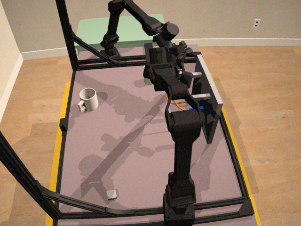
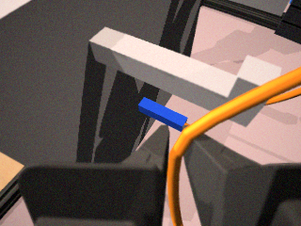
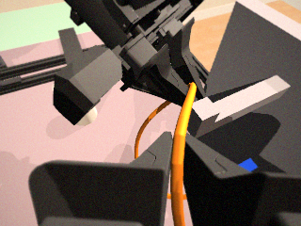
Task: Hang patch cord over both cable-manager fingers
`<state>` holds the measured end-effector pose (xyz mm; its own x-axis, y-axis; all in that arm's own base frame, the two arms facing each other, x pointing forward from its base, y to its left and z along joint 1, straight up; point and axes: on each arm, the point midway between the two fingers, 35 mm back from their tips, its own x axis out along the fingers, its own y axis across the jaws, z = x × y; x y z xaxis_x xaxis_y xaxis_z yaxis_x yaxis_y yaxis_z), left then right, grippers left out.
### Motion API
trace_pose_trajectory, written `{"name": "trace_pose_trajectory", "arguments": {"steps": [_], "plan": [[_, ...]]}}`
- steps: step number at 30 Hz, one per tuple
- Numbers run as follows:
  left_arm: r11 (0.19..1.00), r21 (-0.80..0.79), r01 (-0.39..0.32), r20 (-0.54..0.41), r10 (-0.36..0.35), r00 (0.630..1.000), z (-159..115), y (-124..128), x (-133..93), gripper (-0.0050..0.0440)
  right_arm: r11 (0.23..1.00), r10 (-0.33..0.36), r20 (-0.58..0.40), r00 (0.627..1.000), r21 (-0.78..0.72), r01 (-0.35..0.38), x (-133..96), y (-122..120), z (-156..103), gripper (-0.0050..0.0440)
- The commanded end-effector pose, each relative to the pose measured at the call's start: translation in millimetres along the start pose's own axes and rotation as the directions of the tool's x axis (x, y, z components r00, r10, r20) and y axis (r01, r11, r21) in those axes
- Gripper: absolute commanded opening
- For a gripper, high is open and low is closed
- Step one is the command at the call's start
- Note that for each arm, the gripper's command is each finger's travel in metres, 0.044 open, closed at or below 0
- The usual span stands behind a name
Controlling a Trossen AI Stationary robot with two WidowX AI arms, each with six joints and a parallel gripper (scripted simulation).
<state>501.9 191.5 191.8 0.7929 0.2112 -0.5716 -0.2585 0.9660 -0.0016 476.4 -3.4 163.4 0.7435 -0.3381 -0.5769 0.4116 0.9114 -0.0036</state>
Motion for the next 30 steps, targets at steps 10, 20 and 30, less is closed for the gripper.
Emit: {"name": "trace_pose_trajectory", "arguments": {"steps": [10,20,30], "plan": [[1.000,0.001,-0.008,0.025,0.008,1.000,9.8,2.5,-7.3,0.0040,0.999,0.017,0.048,0.999,0.030,-0.018,-15.5,2.9,20.6,0.0025],[1.000,0.001,-0.008,0.025,0.008,1.000,9.8,2.5,-7.3,0.0040,0.999,0.003,0.043,0.999,0.039,-0.005,-15.1,1.2,19.2,0.0025],[1.000,0.001,-0.008,0.025,0.008,1.000,9.8,2.5,-7.3,0.0040,0.998,-0.023,0.026,0.999,0.054,0.021,-11.7,-1.2,13.3,0.0025]]}}
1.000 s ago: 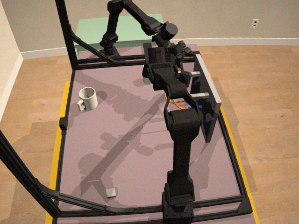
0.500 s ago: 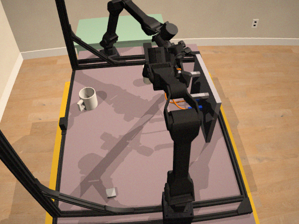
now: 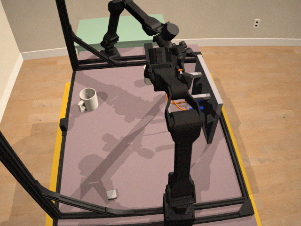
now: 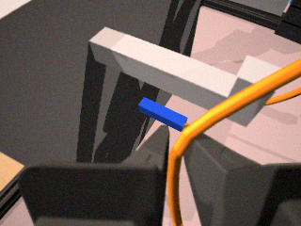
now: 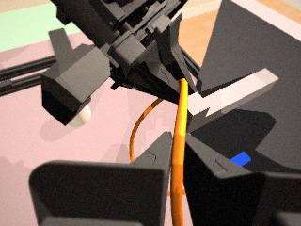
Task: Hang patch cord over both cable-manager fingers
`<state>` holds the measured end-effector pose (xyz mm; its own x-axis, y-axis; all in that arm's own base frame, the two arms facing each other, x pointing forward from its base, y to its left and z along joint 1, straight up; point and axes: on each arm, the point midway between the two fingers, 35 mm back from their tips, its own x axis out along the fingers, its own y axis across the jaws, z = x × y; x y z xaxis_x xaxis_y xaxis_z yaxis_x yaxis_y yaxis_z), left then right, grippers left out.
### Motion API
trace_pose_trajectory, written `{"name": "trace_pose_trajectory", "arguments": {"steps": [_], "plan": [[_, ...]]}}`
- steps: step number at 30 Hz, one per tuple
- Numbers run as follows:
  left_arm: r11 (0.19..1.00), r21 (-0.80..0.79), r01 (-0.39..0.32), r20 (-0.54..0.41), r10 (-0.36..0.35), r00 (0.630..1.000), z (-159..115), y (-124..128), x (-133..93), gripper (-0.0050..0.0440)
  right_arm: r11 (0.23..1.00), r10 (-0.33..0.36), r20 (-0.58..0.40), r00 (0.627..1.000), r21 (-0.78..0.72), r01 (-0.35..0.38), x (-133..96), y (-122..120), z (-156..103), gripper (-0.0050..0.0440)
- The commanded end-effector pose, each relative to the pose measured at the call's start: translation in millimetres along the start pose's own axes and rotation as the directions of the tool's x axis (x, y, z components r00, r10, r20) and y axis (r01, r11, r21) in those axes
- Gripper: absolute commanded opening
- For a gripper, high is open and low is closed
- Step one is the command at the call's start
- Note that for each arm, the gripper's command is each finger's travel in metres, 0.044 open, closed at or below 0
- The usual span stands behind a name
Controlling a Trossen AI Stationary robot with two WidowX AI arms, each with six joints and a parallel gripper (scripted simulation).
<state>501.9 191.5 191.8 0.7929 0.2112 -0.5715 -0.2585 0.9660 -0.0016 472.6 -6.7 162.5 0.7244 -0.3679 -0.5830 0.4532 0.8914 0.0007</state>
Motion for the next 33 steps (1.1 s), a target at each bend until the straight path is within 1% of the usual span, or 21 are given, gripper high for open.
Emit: {"name": "trace_pose_trajectory", "arguments": {"steps": [1,15,17,33], "plan": [[1.000,0.001,-0.008,0.025,0.008,1.000,10,3,-7,0.0040,1.000,0.009,0.031,0.999,0.026,-0.010,-11,3,14,0.0025],[1.000,0.001,-0.008,0.025,0.008,1.000,10,3,-7,0.0040,0.995,-0.057,0.013,0.998,0.081,0.056,-12,-6,9,0.0025],[1.000,0.001,-0.008,0.025,0.008,1.000,10,3,-7,0.0040,0.995,-0.057,0.013,0.998,0.081,0.056,-12,-6,9,0.0025],[1.000,0.001,-0.008,0.025,0.008,1.000,10,3,-7,0.0040,0.977,-0.156,-0.015,0.988,0.146,0.156,-11,-18,-1,0.0025]]}}
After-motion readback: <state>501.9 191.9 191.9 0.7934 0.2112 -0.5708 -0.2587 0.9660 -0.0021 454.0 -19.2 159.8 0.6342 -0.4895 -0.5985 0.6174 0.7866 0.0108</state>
